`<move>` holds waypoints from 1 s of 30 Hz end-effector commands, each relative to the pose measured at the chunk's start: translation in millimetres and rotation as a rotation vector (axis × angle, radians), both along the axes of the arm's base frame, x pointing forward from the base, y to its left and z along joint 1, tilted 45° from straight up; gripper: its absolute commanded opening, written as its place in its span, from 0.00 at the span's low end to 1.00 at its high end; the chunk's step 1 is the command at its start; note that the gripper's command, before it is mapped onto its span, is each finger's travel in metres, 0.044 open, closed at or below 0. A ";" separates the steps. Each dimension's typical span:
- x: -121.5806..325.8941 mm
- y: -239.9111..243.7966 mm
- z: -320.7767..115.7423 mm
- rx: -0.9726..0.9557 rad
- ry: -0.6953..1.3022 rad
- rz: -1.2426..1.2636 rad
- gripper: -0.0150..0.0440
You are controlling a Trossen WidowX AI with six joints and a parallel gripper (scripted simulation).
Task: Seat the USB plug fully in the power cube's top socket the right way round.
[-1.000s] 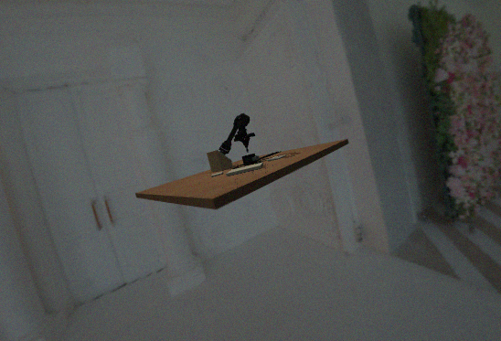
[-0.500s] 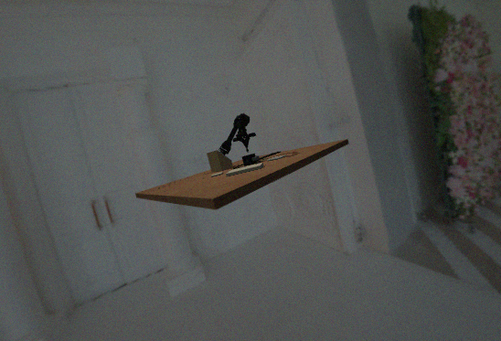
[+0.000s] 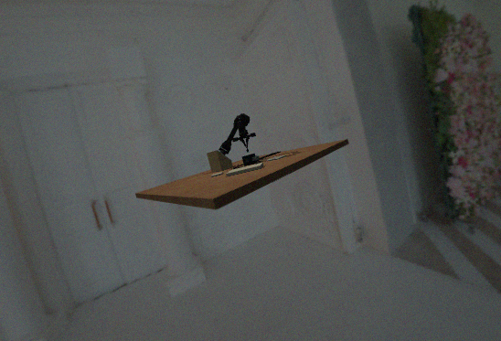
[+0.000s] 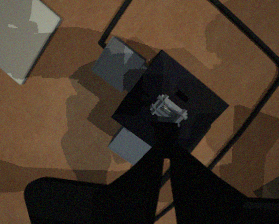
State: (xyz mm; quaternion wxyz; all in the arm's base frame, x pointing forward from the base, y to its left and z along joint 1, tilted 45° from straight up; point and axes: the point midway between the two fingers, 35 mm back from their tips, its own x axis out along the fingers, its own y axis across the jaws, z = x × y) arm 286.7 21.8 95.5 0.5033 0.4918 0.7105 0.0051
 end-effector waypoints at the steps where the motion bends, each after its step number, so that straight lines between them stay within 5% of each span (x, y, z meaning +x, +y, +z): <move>1: -0.4 0.2 -0.5 0.001 -0.064 0.066 0.25; 30: -0.4 0.2 -0.5 0.009 -0.599 0.605 0.25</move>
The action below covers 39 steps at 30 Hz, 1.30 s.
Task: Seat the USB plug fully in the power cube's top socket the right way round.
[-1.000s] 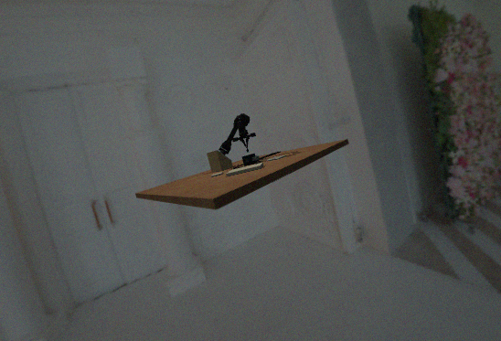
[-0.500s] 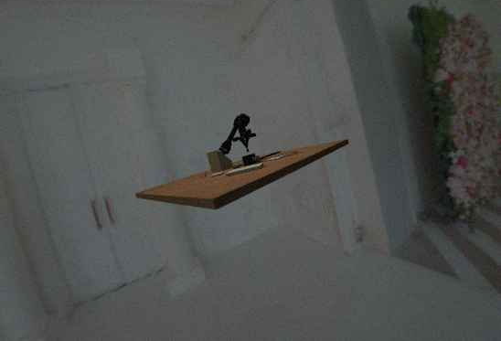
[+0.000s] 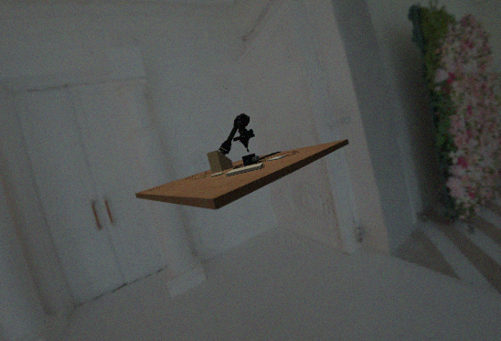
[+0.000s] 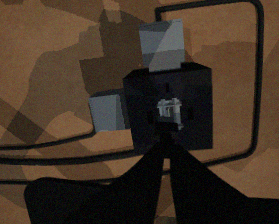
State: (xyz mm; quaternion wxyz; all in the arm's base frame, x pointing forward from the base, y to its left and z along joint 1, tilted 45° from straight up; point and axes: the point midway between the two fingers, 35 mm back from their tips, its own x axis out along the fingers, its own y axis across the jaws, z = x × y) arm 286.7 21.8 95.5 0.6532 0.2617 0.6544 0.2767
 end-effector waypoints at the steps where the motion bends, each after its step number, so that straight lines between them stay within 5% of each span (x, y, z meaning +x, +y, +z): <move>1: -0.3 0.2 -0.5 0.001 -0.064 0.066 0.25; 39: -0.4 0.2 -0.5 0.011 -0.764 0.772 0.25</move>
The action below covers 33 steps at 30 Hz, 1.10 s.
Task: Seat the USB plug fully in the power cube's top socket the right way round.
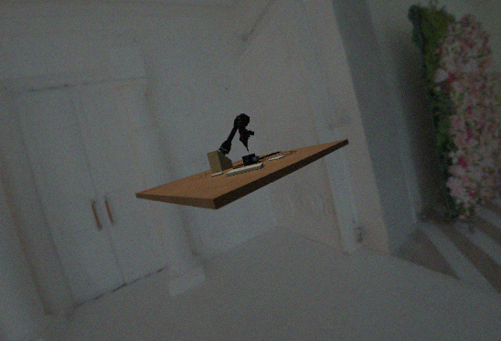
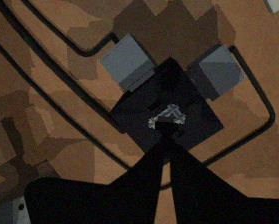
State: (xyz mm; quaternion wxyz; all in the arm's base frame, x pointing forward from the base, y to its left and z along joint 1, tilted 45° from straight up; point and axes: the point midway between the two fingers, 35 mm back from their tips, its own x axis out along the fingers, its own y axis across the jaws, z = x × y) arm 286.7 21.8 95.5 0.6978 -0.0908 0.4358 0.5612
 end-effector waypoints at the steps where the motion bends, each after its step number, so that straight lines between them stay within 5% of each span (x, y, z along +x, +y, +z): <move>1: -0.3 0.2 -0.5 0.001 -0.064 0.066 0.25; 24: -0.3 0.2 -0.5 0.007 -0.484 0.490 0.25; 33: -0.3 0.2 -0.5 0.007 -0.497 0.503 0.25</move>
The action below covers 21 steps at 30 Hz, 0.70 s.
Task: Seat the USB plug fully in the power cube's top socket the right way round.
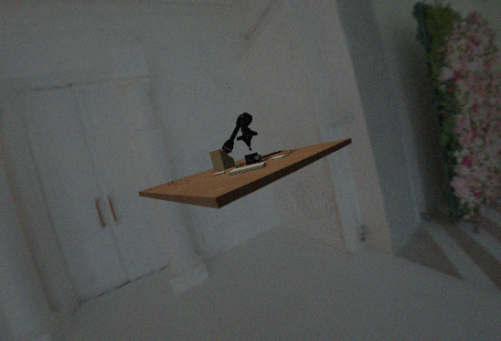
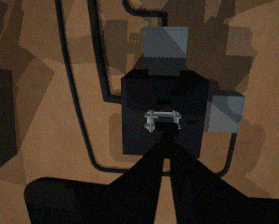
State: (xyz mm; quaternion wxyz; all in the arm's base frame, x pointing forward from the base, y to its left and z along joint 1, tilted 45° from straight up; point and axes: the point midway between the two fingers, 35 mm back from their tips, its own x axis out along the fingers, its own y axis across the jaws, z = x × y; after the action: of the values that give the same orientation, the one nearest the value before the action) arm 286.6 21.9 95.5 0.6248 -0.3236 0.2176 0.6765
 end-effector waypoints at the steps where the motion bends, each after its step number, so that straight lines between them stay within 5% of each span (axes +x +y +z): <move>1: -0.3 0.1 -0.6 -0.001 -0.006 0.007 0.25; 21: 0.1 0.7 -1.9 -0.008 -0.006 0.004 0.25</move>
State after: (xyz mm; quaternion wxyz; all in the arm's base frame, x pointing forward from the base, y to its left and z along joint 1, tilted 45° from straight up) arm 287.5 22.6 94.9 0.6236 -0.3288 0.2145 0.6760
